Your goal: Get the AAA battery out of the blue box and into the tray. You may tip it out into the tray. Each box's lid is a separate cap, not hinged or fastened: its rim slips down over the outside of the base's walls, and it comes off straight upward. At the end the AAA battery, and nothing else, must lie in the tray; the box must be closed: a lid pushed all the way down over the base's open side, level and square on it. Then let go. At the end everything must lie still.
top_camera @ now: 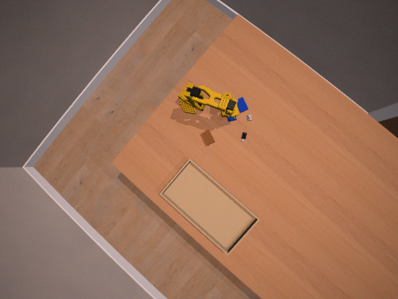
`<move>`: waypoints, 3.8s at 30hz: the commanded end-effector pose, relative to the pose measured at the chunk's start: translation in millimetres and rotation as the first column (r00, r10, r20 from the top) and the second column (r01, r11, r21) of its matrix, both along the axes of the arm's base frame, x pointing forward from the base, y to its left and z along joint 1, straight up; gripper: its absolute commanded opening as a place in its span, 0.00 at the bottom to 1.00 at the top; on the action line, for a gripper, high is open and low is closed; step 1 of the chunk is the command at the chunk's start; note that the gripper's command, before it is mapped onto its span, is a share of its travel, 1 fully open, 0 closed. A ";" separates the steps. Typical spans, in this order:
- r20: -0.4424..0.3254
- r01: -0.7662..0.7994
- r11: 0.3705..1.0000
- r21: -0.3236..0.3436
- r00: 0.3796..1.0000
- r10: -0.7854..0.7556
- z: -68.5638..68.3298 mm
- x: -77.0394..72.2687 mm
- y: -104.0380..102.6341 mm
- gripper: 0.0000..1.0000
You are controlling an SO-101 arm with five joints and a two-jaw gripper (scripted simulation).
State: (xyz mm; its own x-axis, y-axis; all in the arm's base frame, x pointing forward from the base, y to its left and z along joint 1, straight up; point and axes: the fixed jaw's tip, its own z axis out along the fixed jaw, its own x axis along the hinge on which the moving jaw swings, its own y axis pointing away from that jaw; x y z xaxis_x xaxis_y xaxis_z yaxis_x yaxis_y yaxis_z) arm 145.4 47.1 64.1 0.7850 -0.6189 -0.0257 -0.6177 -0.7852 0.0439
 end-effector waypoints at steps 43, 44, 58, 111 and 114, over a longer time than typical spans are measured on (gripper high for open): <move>0.047 0.112 0.994 0.019 0.992 -0.113 5.5 -8.3 -194.3 0.20; 0.047 0.113 0.993 0.019 0.992 -0.114 5.4 -9.9 -196.4 0.20; 0.047 0.118 0.993 0.019 0.992 -0.118 5.2 -15.3 -203.2 0.20; 0.047 0.118 0.993 0.019 0.992 -0.118 8.9 -16.5 -208.2 0.20; 0.048 0.118 0.993 0.018 0.992 -0.118 8.9 -16.4 -208.3 0.20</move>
State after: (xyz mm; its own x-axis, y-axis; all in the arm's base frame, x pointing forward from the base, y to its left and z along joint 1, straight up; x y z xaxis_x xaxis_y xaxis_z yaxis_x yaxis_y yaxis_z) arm 127.1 -156.1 65.8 0.7066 -0.7066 -0.0382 -0.7071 -0.7071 -0.0010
